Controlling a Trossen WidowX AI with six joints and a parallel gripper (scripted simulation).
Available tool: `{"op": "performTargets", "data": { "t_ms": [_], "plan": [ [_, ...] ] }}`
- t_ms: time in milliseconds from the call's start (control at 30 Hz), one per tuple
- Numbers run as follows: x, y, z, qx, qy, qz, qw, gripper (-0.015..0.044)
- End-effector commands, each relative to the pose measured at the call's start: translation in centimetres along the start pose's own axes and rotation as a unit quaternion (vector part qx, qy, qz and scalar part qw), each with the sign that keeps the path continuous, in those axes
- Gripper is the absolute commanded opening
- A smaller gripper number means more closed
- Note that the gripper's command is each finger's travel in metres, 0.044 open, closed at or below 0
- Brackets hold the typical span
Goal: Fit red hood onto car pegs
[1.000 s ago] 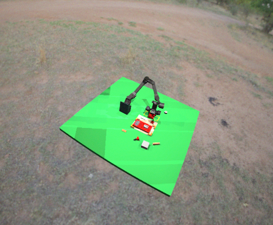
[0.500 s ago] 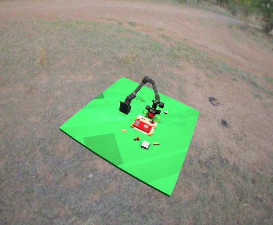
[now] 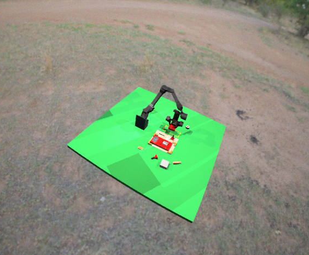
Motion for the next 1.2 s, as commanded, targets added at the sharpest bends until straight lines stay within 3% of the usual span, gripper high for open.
{"op": "performTargets", "data": {
  "t_ms": [0,500,1167],
  "plan": [
    [0.3,1.5,0.1,-0.007,0.006,0.003,1.0,0.0],
    [-0.1,3.1,0.1,-0.002,0.006,0.0,1.0,0.0],
    [-4.5,3.5,1.9,-0.003,0.164,-0.012,0.986,0.0]
  ]
}}
Point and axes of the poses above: the point midway between the two fingers, 35 mm back from their tips, its own y axis back along the fingers, its own z axis across the jaws, x = y × z, the point moved 5 cm from there along y, back along the fingers, and after that the axes turned 6 degrees about -y, right-handed, at the moved point
